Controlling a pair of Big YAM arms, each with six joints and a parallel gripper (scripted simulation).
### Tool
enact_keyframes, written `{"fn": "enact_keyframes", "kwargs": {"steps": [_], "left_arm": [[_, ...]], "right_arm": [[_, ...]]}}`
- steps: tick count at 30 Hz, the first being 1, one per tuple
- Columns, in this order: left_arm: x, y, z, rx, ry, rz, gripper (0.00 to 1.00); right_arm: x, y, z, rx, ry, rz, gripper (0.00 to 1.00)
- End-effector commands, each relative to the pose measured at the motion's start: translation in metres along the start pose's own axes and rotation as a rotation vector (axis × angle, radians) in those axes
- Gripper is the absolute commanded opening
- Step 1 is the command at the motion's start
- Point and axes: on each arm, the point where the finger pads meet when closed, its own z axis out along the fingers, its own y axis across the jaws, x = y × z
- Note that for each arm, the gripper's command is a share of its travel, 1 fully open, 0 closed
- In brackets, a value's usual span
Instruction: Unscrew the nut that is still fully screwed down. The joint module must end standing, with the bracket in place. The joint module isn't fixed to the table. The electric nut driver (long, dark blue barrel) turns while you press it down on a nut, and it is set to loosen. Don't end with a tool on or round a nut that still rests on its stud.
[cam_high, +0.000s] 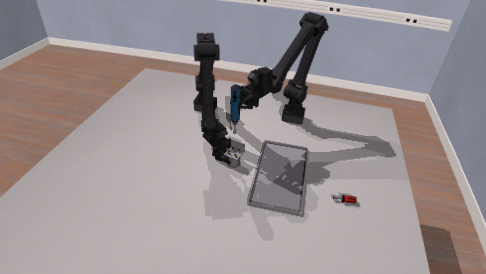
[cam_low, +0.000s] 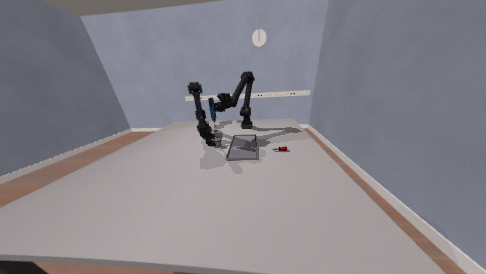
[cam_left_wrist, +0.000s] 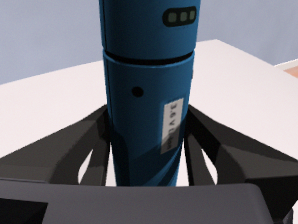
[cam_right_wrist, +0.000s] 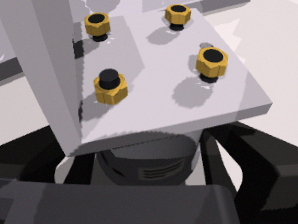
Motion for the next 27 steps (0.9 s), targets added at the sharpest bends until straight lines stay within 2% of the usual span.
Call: {"fn": "enact_keyframes", "kwargs": {"steps": [1, 13, 15, 21, 25, 27], "left_arm": [[-0.061, 0.004, 0.023, -0.006, -0.134, -0.010, 0.42], [-0.070, 0.004, 0.023, -0.006, -0.153, -0.010, 0.42], [-0.058, 0.003, 0.027, -0.006, -0.134, -0.014, 0.42], [-0.049, 0.003, 0.027, -0.005, -0.135, -0.018, 0.42], [-0.046, 0.002, 0.027, -0.004, -0.140, -0.018, 0.42], [-0.054, 0.002, 0.024, -0.004, -0.156, -0.017, 0.42]], "right_arm": [[-0.005, -0.003, 0.003, 0.002, -0.011, -0.004, 0.59], [-0.005, -0.003, 0.003, 0.002, -0.011, -0.004, 0.59], [-0.005, -0.003, 0.003, 0.002, -0.011, -0.004, 0.59], [-0.005, -0.003, 0.003, 0.002, -0.011, -0.004, 0.59], [-0.005, -0.003, 0.003, 0.002, -0.011, -0.004, 0.59], [-0.005, -0.003, 0.003, 0.002, -0.011, -0.004, 0.59]]}}
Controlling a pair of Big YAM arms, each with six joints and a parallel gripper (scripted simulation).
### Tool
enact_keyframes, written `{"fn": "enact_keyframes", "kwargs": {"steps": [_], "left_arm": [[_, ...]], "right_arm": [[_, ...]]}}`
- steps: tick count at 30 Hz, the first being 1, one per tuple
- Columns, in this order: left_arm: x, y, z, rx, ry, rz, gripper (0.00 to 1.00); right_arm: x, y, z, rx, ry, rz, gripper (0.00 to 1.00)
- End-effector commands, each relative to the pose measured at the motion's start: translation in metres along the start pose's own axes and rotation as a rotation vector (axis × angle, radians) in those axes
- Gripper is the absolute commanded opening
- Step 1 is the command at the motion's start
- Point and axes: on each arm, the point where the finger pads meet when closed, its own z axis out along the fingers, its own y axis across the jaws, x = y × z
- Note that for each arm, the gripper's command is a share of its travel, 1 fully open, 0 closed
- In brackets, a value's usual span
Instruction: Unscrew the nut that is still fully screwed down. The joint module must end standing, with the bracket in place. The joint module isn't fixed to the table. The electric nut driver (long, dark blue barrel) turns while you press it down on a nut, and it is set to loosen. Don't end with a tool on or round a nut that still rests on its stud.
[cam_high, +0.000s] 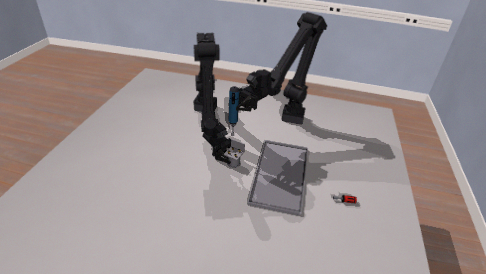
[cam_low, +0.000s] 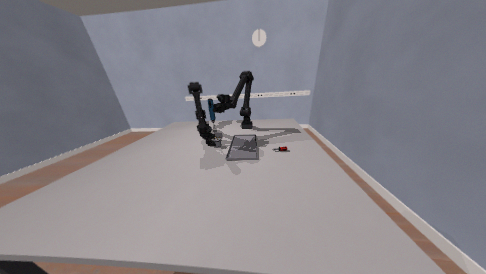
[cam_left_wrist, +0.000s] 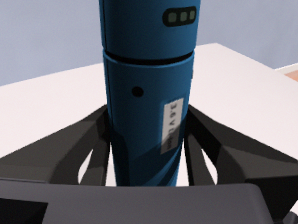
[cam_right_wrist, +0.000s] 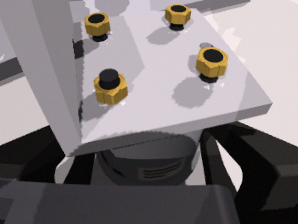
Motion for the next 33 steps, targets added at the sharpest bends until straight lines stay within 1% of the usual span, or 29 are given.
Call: {"fn": "enact_keyframes", "kwargs": {"steps": [1, 3, 5, 7, 10, 13, 15, 17, 23, 27, 28, 30, 33], "left_arm": [[-0.060, 0.002, 0.015, -0.004, -0.140, -0.010, 0.42], [-0.060, 0.002, 0.015, -0.004, -0.140, -0.010, 0.42], [-0.048, 0.002, 0.019, -0.003, -0.119, -0.014, 0.42], [-0.045, 0.002, 0.019, -0.003, -0.118, -0.015, 0.42], [-0.052, 0.002, 0.016, -0.003, -0.138, -0.017, 0.42], [-0.041, 0.002, 0.019, -0.003, -0.120, -0.014, 0.42], [-0.038, 0.002, 0.019, -0.003, -0.118, -0.014, 0.42], [-0.053, 0.001, 0.014, -0.002, -0.148, -0.014, 0.42], [-0.051, 0.001, 0.014, -0.002, -0.144, -0.014, 0.42], [-0.021, 0.001, 0.003, -0.002, -0.087, -0.014, 0.42], [-0.019, 0.001, 0.002, -0.002, -0.084, -0.014, 0.42], [-0.028, 0.000, 0.008, -0.002, -0.100, -0.014, 0.42], [-0.023, 0.000, 0.005, -0.002, -0.091, -0.014, 0.42]], "right_arm": [[-0.005, -0.003, 0.003, 0.002, -0.011, -0.004, 0.59], [-0.005, -0.003, 0.003, 0.002, -0.011, -0.004, 0.59], [-0.005, -0.003, 0.003, 0.002, -0.011, -0.004, 0.59], [-0.005, -0.003, 0.003, 0.002, -0.011, -0.004, 0.59], [-0.005, -0.003, 0.003, 0.002, -0.011, -0.004, 0.59], [-0.005, -0.003, 0.003, 0.002, -0.011, -0.004, 0.59], [-0.005, -0.003, 0.003, 0.002, -0.011, -0.004, 0.59], [-0.005, -0.003, 0.003, 0.002, -0.011, -0.004, 0.59], [-0.005, -0.003, 0.003, 0.002, -0.011, -0.004, 0.59], [-0.005, -0.003, 0.003, 0.002, -0.011, -0.004, 0.59], [-0.005, -0.003, 0.003, 0.002, -0.011, -0.004, 0.59], [-0.005, -0.003, 0.003, 0.002, -0.011, -0.004, 0.59], [-0.005, -0.003, 0.003, 0.002, -0.011, -0.004, 0.59]]}}
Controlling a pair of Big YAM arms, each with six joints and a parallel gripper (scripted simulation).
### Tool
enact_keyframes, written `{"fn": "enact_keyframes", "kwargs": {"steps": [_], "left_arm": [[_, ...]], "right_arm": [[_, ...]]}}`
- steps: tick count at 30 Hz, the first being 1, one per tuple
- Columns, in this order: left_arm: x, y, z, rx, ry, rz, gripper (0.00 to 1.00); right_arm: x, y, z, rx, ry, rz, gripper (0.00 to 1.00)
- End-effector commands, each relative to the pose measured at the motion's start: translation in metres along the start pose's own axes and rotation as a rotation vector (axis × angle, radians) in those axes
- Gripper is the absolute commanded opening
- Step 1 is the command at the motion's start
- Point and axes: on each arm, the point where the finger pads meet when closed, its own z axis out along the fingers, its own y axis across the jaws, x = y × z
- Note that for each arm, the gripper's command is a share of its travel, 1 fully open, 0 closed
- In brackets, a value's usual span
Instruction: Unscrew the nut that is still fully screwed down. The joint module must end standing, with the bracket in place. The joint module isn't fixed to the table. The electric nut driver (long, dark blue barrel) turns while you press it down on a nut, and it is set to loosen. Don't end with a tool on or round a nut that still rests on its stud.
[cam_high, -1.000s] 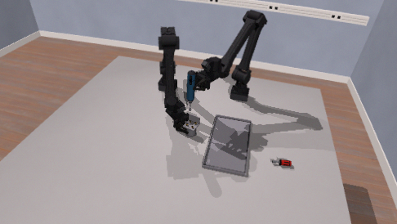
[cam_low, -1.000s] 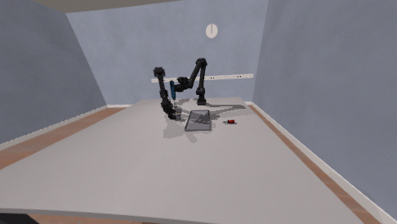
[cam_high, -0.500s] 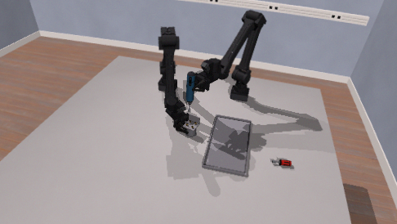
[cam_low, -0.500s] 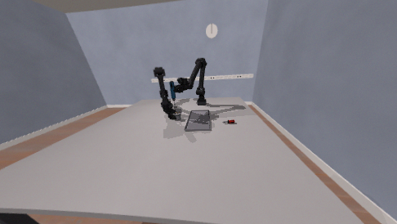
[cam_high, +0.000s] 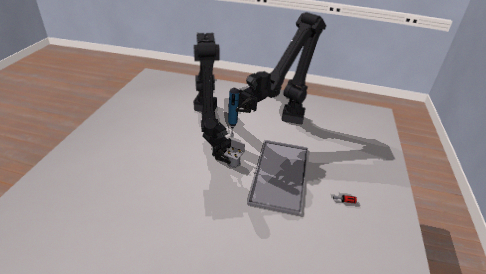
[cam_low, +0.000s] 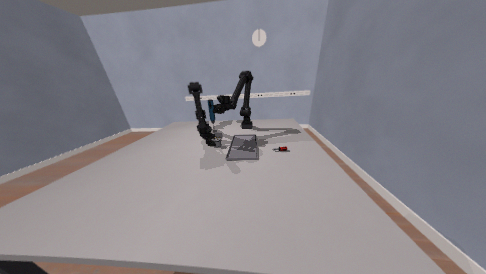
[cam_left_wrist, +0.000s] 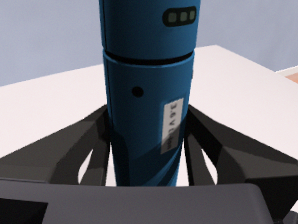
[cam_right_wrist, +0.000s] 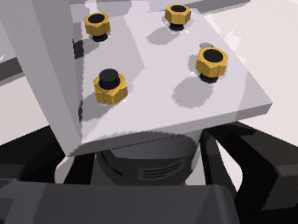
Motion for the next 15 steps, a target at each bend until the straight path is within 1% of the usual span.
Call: {"fn": "enact_keyframes", "kwargs": {"steps": [1, 4, 6, 9, 12, 15], "left_arm": [[-0.029, 0.000, 0.004, -0.002, -0.078, -0.009, 0.42], [-0.029, 0.000, 0.004, -0.002, -0.078, -0.009, 0.42], [-0.021, 0.000, 0.002, -0.001, -0.064, -0.009, 0.42], [-0.026, 0.000, 0.005, -0.001, -0.074, -0.009, 0.42], [-0.018, -0.001, 0.000, -0.001, -0.057, -0.009, 0.42], [-0.024, -0.001, 0.004, 0.000, -0.070, -0.009, 0.42]], "right_arm": [[-0.005, -0.003, 0.003, 0.002, -0.011, -0.004, 0.59], [-0.005, -0.003, 0.003, 0.002, -0.011, -0.004, 0.59], [-0.005, -0.003, 0.003, 0.002, -0.011, -0.004, 0.59], [-0.005, -0.003, 0.003, 0.002, -0.011, -0.004, 0.59], [-0.005, -0.003, 0.003, 0.002, -0.011, -0.004, 0.59], [-0.005, -0.003, 0.003, 0.002, -0.011, -0.004, 0.59]]}}
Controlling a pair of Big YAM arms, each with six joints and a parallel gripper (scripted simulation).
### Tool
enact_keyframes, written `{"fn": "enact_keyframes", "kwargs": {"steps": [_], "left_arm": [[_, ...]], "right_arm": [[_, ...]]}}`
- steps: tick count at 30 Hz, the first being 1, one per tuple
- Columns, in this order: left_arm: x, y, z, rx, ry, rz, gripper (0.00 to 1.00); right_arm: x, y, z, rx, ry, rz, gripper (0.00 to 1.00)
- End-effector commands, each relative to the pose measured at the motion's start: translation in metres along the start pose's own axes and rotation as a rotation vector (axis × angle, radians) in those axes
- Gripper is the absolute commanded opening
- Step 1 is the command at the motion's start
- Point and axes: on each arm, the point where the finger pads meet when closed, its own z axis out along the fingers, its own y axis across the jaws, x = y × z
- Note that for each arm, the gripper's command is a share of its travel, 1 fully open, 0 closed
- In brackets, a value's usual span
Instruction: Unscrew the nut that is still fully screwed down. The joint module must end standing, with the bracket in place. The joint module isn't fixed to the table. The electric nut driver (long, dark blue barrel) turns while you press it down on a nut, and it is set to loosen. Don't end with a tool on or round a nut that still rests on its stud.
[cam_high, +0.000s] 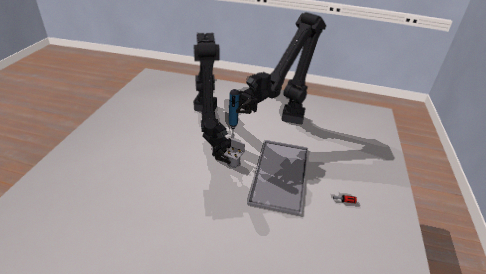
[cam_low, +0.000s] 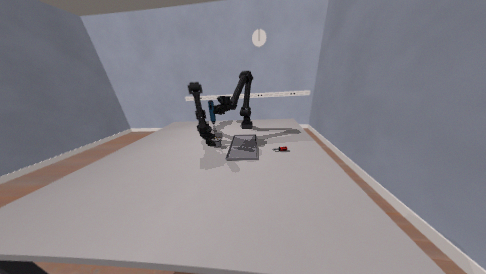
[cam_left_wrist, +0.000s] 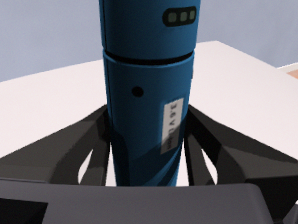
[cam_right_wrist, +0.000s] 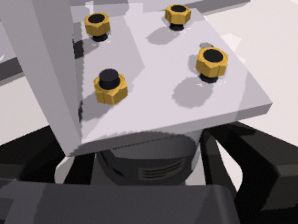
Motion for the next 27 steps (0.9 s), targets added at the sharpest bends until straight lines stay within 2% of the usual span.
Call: {"fn": "enact_keyframes", "kwargs": {"steps": [1, 15, 27], "left_arm": [[-0.0283, -0.0013, 0.0046, 0.000, -0.078, -0.009, 0.42], [-0.0207, -0.0023, 0.0020, 0.002, -0.062, -0.009, 0.42], [-0.0265, -0.0032, 0.0013, 0.004, -0.074, -0.008, 0.42]], "right_arm": [[-0.0047, -0.0026, 0.0028, 0.002, -0.011, -0.004, 0.59], [-0.0047, -0.0026, 0.0028, 0.002, -0.011, -0.004, 0.59], [-0.0047, -0.0026, 0.0028, 0.002, -0.011, -0.004, 0.59]]}}
